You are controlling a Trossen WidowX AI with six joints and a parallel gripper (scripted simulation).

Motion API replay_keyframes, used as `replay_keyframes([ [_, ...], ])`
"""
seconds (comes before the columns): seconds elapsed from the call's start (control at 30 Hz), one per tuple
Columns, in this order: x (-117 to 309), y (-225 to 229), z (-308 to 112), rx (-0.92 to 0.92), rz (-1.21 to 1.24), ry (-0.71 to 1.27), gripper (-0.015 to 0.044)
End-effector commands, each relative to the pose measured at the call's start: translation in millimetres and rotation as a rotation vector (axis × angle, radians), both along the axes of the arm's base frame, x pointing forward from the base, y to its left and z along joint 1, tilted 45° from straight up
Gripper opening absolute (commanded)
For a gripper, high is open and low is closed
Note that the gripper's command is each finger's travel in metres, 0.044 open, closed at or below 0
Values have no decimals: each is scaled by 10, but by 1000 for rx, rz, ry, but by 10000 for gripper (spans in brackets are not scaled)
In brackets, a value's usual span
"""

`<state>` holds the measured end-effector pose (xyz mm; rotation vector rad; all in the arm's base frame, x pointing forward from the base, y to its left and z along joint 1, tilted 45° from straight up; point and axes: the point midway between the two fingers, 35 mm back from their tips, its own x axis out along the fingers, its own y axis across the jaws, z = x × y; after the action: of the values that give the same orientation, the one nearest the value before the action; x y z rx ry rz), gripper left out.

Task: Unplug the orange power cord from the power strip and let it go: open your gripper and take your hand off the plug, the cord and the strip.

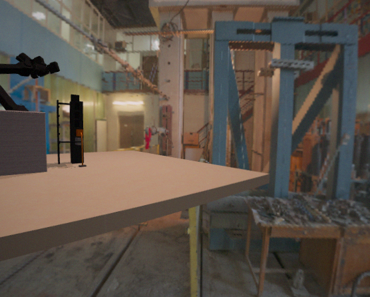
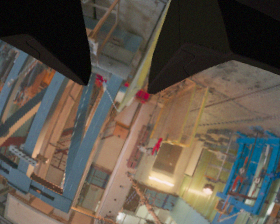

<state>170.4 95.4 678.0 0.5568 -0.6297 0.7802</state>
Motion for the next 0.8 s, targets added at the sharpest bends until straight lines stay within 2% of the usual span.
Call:
replay_keyframes([
  [0.0,463,53,-288,-41,-22,140,160],
  [0.17,1096,55,-788,-83,-51,352,160],
  [0.43,1987,-132,-1852,-110,-94,743,160],
  [0.6,2365,-366,-2617,-94,-117,1005,160],
  [0.77,2562,-638,-3396,-48,-131,1272,160],
])
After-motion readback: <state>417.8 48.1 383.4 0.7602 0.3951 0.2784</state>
